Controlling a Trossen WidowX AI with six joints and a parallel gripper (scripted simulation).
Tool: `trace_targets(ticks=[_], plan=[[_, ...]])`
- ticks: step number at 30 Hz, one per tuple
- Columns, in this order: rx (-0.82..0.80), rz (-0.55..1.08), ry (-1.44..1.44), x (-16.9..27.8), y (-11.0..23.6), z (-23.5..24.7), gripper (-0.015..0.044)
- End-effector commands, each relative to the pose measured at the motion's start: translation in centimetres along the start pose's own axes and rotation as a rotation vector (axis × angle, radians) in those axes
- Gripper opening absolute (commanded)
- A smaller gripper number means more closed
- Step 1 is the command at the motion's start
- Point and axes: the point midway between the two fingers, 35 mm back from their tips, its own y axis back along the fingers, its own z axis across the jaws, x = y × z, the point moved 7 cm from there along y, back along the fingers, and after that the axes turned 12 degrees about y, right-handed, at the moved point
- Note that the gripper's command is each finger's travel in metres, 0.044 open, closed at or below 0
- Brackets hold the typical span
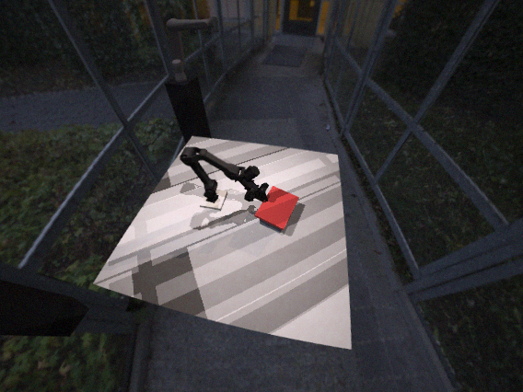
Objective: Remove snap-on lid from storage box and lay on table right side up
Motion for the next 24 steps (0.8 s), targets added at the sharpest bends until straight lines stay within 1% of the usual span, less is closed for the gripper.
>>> trace_targets(ticks=[1, 24], plan=[[-0.002, 0.0, 0.0, -0.04, 0.15, 0.17, 0.0], [-0.002, 0.0, 0.0, -0.07, 0.25, 0.34, 0.0]])
